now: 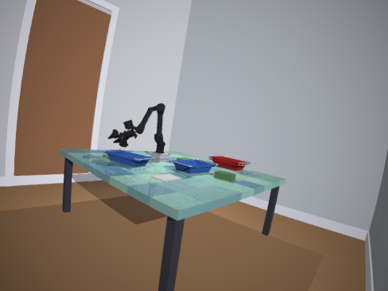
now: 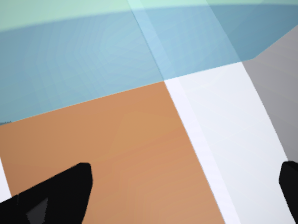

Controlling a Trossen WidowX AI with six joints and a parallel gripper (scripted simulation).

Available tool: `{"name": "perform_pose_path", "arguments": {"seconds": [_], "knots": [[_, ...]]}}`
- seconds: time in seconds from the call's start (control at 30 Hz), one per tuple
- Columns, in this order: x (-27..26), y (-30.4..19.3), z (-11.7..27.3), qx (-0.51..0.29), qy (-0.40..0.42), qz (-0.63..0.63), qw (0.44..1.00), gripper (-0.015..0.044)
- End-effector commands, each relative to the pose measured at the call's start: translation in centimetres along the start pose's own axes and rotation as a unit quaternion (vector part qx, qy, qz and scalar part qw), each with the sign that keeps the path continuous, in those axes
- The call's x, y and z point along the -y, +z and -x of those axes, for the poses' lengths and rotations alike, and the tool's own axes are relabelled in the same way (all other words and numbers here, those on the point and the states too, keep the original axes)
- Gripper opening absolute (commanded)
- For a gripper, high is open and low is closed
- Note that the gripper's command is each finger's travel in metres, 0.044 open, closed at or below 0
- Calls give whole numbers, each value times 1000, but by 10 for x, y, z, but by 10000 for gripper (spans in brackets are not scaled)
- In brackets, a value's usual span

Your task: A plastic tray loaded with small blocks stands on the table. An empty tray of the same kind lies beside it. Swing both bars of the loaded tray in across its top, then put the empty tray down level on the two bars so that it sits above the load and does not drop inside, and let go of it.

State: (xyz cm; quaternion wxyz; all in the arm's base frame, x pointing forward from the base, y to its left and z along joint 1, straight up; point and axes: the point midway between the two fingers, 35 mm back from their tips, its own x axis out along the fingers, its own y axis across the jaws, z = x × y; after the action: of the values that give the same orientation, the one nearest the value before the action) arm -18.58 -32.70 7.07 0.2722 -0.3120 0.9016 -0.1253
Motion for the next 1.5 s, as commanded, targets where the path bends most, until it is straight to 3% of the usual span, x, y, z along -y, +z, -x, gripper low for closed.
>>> {"name": "perform_pose_path", "arguments": {"seconds": [0.0,0.2,0.37,0.6,0.63,0.9,1.1,1.47], "knots": [[0,0,0,0,0,0,1000,374],[1,-2,0,0,0,0,1000,216],[23,-38,10,-1,0,0,1000,85],[50,-107,57,0,0,0,1000,81],[44,-79,36,4,-1,-5,1000,81],[121,-7,60,145,-25,-262,954,81],[162,40,89,229,13,-418,879,81],[204,104,144,305,118,-583,744,81]]}}
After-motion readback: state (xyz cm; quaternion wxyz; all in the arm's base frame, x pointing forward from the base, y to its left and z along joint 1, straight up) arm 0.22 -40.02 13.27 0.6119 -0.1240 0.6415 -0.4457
